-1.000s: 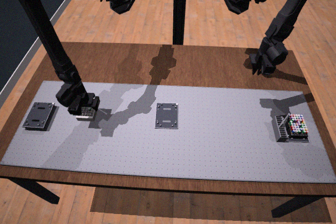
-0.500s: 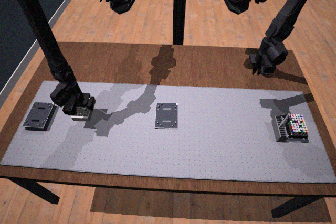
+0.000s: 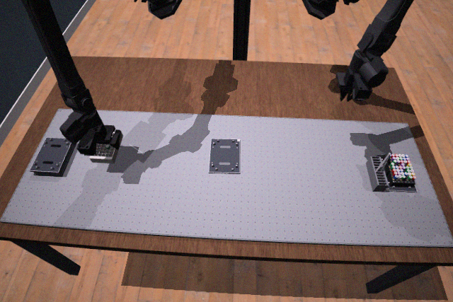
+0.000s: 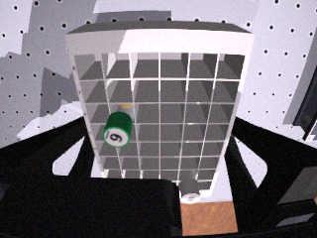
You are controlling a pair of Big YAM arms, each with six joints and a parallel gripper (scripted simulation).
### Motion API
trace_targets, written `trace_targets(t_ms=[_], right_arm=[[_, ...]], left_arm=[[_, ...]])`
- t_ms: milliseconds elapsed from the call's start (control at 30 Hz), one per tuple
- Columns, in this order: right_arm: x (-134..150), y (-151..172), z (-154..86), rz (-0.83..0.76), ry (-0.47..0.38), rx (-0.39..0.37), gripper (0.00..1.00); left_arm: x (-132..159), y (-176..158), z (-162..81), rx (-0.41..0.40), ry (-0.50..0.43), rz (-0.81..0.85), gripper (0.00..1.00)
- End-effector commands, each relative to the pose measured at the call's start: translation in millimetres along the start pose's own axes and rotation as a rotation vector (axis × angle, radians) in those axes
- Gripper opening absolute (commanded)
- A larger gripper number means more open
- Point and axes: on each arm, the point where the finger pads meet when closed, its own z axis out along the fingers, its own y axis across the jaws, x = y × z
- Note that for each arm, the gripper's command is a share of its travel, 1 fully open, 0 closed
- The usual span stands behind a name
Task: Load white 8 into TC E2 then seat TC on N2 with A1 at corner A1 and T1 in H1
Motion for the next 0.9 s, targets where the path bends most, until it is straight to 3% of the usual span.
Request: trace_targets(t_ms=[0, 867], right_arm=[[-25.3, -15.5, -17.9, -0.014, -0.048, 0.015, 0.0], [-26.9, -62.0, -19.0, -0.008, -0.047, 0.024, 0.0]], left_arm=[[-4.8, 2.6, -1.1, -0.005, -0.01, -0.014, 0.24], [-4.8, 2.6, -1.1, -0.005, -0.01, -0.014, 0.24]])
